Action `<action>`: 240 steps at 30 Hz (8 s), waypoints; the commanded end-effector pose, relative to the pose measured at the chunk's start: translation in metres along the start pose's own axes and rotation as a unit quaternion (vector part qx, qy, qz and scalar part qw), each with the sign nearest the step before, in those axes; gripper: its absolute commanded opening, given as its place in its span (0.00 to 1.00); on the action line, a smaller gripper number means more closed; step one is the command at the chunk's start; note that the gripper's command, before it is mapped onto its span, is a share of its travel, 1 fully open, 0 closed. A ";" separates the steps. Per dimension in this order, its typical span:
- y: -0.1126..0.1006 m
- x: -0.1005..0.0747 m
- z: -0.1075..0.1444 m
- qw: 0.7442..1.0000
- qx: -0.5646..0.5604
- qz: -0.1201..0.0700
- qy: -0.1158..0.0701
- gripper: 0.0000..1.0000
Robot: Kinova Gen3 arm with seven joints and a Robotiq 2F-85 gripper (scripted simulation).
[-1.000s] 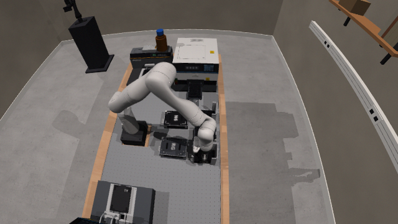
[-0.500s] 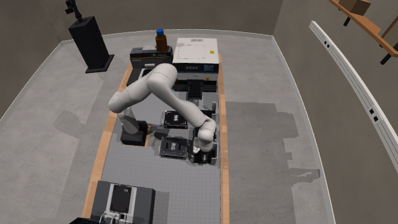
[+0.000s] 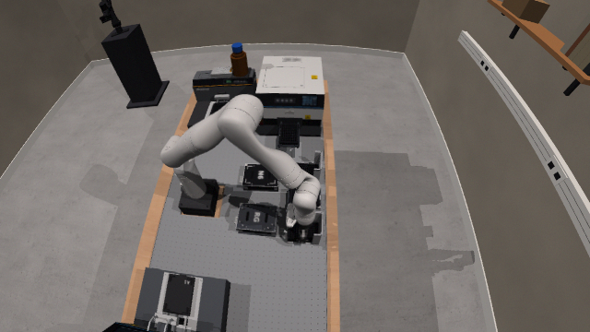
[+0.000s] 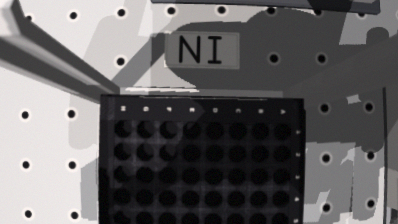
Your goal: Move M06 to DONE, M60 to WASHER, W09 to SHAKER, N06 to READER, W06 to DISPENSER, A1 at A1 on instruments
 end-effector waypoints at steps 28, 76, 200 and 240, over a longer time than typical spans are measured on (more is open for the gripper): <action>-0.001 0.008 0.000 1.000 0.000 -0.001 0.000 1.00; -0.001 0.009 0.000 1.000 0.000 -0.001 0.000 0.94; 0.000 -0.036 0.000 1.000 0.000 -0.001 0.000 0.94; 0.000 -0.060 0.000 1.000 0.000 -0.001 0.000 0.94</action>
Point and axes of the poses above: the point where the finger pads meet when closed, its own x axis out along the fingers, its own z axis across the jaws, y = z × x, the point moved 6 cm from there along -x, back along the fingers, and after that the axes turned 1 degree about x, right-handed, at the moved point
